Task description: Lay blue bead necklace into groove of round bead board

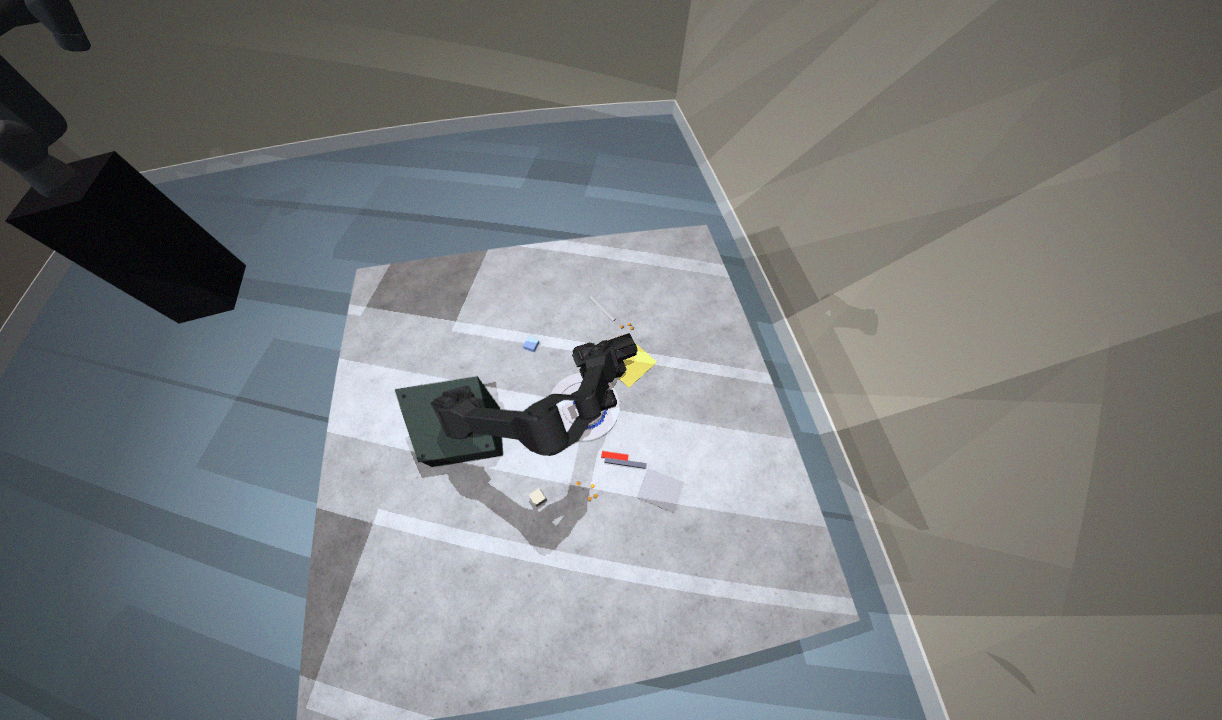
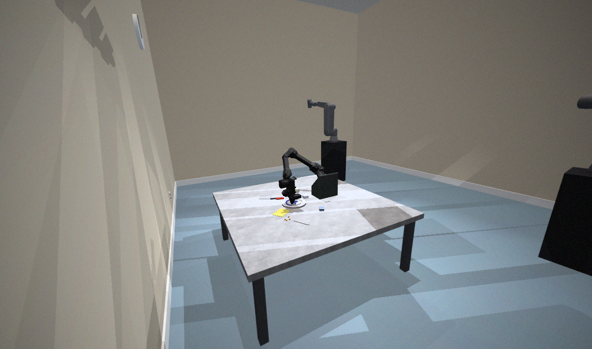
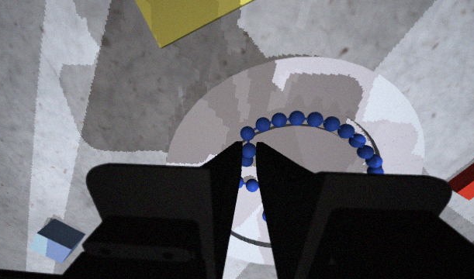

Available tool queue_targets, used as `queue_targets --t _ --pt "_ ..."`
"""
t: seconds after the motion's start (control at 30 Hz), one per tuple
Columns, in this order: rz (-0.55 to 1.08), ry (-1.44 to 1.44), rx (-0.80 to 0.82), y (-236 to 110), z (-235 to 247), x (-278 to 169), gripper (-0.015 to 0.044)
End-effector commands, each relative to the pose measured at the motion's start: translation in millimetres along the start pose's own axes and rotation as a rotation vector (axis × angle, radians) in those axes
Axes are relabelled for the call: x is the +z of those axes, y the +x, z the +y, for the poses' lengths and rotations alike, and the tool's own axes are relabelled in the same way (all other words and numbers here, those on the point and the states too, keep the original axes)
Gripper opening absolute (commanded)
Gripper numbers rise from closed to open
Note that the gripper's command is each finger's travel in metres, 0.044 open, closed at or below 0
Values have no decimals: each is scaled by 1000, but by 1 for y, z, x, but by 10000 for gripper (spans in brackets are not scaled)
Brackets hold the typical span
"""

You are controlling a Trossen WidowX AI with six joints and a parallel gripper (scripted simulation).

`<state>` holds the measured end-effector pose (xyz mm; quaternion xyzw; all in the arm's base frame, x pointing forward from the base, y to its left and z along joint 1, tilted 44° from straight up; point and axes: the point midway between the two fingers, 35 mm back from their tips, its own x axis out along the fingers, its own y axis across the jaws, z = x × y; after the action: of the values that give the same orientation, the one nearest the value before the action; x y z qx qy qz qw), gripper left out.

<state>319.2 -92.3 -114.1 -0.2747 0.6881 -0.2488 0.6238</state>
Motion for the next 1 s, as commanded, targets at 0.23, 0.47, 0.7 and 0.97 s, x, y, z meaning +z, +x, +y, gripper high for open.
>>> queue_targets --t 0.23,0.47,0.7,0.97 --pt "-2 1 -3 -1 11 2 0" --pt "-2 1 -3 7 11 2 0" --pt "-6 8 -1 4 9 4 105" --pt "-6 8 -1 4 9 4 315"
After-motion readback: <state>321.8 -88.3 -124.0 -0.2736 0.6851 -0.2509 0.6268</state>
